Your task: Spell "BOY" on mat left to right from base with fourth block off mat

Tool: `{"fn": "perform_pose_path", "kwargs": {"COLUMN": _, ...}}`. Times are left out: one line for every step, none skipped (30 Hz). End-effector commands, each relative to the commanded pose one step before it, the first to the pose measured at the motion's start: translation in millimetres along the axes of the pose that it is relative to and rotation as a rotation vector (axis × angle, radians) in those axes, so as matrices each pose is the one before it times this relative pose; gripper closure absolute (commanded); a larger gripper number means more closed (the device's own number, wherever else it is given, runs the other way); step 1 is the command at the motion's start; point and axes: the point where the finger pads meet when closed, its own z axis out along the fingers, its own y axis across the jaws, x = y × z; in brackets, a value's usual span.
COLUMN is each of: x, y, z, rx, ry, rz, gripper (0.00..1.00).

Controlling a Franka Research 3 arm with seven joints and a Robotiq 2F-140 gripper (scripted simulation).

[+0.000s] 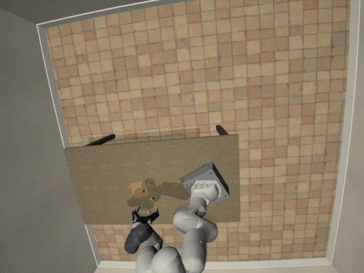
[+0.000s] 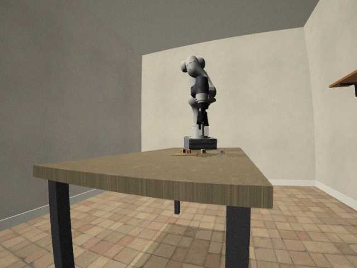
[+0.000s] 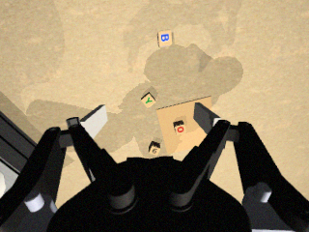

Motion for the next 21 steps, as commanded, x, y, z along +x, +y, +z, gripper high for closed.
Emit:
{"fn": "perform_pose_path", "kwargs": {"x": -0.58, "y": -1.94, "z": 0.62, "rx": 0.00262, "ry": -0.00426, "rz": -0.13915, "gripper": 0.0}}
{"fn": "perform_pose_path", "kwargs": {"x": -0.06, "y": -0.11, "z": 0.04, "rx": 0.00002, "ry": -0.00002, "rz": -0.01524, "gripper": 0.0}}
{"fn": "perform_pose_path", "kwargs": {"x": -0.06, "y": -0.11, "z": 0.05, "rx": 0.00002, "ry": -0.00002, "rz": -0.01571, "gripper": 0.0}}
{"fn": "perform_pose_path", "kwargs": {"x": -0.05, "y": -0.11, "z": 0.05, "rx": 0.00002, "ry": -0.00002, "rz": -0.01546, "gripper": 0.0}}
{"fn": "perform_pose_path", "kwargs": {"x": -0.05, "y": -0.11, "z": 0.05, "rx": 0.00002, "ry": -0.00003, "rz": -0.01453, "gripper": 0.0}}
{"fn": "perform_pose_path", "kwargs": {"x": -0.05, "y": -0.11, "z": 0.05, "rx": 0.00002, "ry": -0.00003, "rz": -0.01477, "gripper": 0.0}}
{"fn": "perform_pose_path", "kwargs": {"x": -0.05, "y": -0.12, "z": 0.06, "rx": 0.00002, "ry": -0.00003, "rz": -0.01561, "gripper": 0.0}}
{"fn": "perform_pose_path", "kwargs": {"x": -0.05, "y": -0.12, "z": 0.06, "rx": 0.00002, "ry": -0.00003, "rz": -0.01589, "gripper": 0.0}}
{"fn": "perform_pose_path", "kwargs": {"x": 0.0, "y": 0.0, "z": 0.0, "rx": 0.0, "ry": 0.0, "rz": 0.0, "gripper": 0.0}}
{"fn": "perform_pose_path", "kwargs": {"x": 0.0, "y": 0.0, "z": 0.0, "rx": 0.0, "ry": 0.0, "rz": 0.0, "gripper": 0.0}}
{"fn": "perform_pose_path", "kwargs": {"x": -0.13, "y": -0.31, "z": 0.18, "rx": 0.00007, "ry": -0.00009, "rz": -0.03996, "gripper": 0.0}}
{"fn": "perform_pose_path", "kwargs": {"x": -0.05, "y": -0.13, "z": 0.08, "rx": 0.00003, "ry": -0.00004, "rz": -0.01669, "gripper": 0.0}}
{"fn": "perform_pose_path", "kwargs": {"x": -0.04, "y": -0.12, "z": 0.08, "rx": 0.00003, "ry": -0.00004, "rz": -0.01534, "gripper": 0.0}}
{"fn": "perform_pose_path", "kwargs": {"x": -0.04, "y": -0.13, "z": 0.09, "rx": 0.00003, "ry": -0.00004, "rz": -0.01592, "gripper": 0.0}}
{"fn": "perform_pose_path", "kwargs": {"x": -0.04, "y": -0.13, "z": 0.09, "rx": 0.00003, "ry": -0.00004, "rz": -0.01563, "gripper": 0.0}}
{"fn": "perform_pose_path", "kwargs": {"x": -0.03, "y": -0.12, "z": 0.08, "rx": 0.00003, "ry": -0.00004, "rz": -0.01373, "gripper": 0.0}}
{"fn": "perform_pose_path", "kwargs": {"x": -0.04, "y": -0.14, "z": 0.1, "rx": 0.00004, "ry": -0.00005, "rz": -0.01645, "gripper": 0.0}}
{"fn": "perform_pose_path", "kwargs": {"x": -0.04, "y": -0.14, "z": 0.1, "rx": 0.00004, "ry": -0.00005, "rz": -0.01619, "gripper": 0.0}}
{"fn": "perform_pose_path", "kwargs": {"x": -0.03, "y": -0.13, "z": 0.1, "rx": 0.00004, "ry": -0.00005, "rz": -0.01546, "gripper": 0.0}}
{"fn": "perform_pose_path", "kwargs": {"x": -0.03, "y": -0.14, "z": 0.11, "rx": 0.00004, "ry": -0.00005, "rz": -0.01565, "gripper": 0.0}}
{"fn": "perform_pose_path", "kwargs": {"x": -0.03, "y": -0.14, "z": 0.11, "rx": 0.00004, "ry": -0.00005, "rz": -0.01589, "gripper": 0.0}}
